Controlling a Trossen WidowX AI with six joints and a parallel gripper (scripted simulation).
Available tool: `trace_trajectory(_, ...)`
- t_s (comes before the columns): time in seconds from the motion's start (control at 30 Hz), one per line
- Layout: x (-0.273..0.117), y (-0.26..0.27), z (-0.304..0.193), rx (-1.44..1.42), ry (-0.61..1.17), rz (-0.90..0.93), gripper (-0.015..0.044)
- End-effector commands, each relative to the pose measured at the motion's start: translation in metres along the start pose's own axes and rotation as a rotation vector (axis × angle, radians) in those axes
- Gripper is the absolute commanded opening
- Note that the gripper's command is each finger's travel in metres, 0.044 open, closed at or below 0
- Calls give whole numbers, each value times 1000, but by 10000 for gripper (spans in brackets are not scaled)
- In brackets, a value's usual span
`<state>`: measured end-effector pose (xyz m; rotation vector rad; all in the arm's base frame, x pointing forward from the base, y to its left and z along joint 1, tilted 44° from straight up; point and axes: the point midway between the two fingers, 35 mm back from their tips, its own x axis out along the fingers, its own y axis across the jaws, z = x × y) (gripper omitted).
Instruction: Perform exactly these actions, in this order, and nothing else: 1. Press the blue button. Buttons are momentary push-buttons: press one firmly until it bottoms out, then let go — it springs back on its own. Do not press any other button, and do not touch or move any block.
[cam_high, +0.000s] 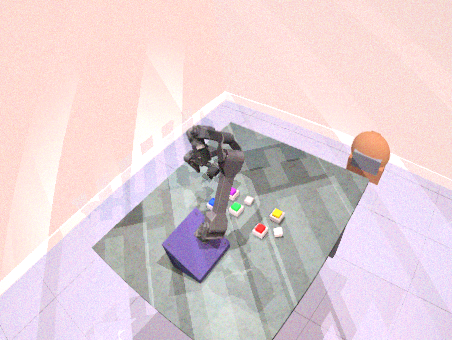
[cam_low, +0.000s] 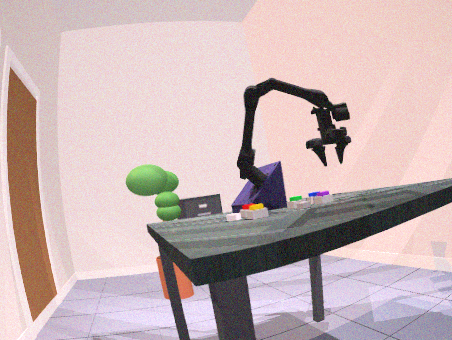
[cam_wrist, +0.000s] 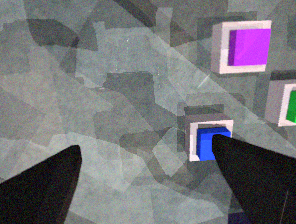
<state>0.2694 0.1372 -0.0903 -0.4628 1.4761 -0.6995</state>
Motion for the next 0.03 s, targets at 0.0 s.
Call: trace_trajectory(0.0, -4, 6, 1, -1, 12, -6, 400)
